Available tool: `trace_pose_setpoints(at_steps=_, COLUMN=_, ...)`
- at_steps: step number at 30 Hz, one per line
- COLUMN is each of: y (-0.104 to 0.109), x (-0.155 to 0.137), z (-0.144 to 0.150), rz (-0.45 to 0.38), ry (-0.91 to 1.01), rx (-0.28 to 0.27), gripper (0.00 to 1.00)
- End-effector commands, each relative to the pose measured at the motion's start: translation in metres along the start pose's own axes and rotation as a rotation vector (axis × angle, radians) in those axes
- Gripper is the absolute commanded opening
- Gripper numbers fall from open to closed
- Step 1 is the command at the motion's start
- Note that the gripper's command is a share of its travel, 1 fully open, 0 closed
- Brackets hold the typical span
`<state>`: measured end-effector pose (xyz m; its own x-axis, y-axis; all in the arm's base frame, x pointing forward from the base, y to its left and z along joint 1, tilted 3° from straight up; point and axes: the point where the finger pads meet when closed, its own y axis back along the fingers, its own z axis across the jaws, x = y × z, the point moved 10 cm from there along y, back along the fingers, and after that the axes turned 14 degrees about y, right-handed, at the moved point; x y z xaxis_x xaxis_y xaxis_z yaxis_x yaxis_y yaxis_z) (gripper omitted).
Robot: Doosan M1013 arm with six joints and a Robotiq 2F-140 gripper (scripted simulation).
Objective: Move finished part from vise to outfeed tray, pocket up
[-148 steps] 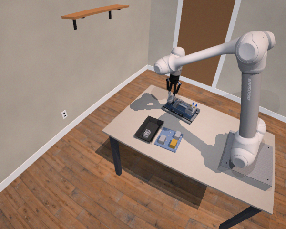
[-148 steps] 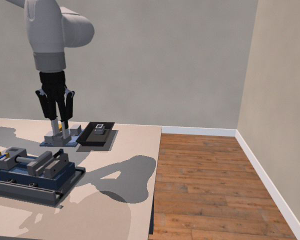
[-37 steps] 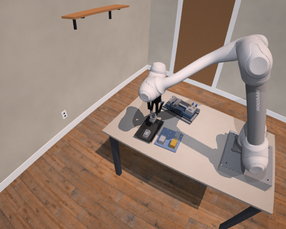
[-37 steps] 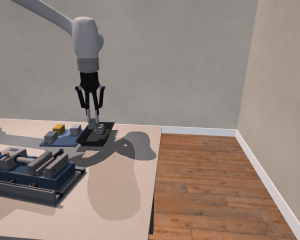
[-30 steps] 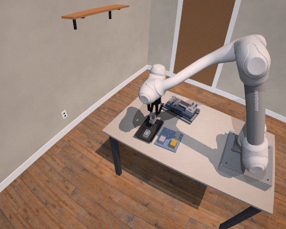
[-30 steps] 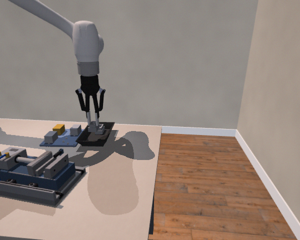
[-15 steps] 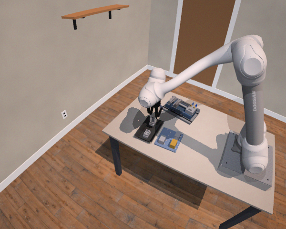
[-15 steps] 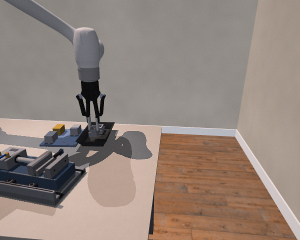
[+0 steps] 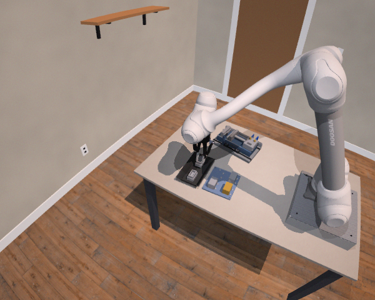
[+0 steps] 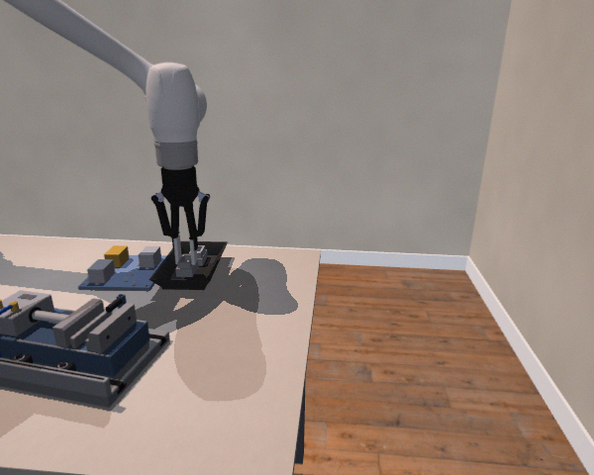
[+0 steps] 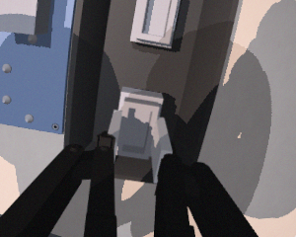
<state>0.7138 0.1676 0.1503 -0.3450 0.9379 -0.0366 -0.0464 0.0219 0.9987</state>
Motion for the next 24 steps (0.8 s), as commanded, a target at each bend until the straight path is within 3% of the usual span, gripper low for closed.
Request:
trace_pose_setpoints(at_steps=1, y=-0.0021, x=0.0000, z=0.0000, rz=0.000, ry=0.000, rx=0.000, gripper=0.00)
trace_pose_setpoints(at_steps=24, y=-0.0054, x=0.0000, z=0.0000, rz=0.000, ry=0.000, rx=0.000, gripper=0.00)
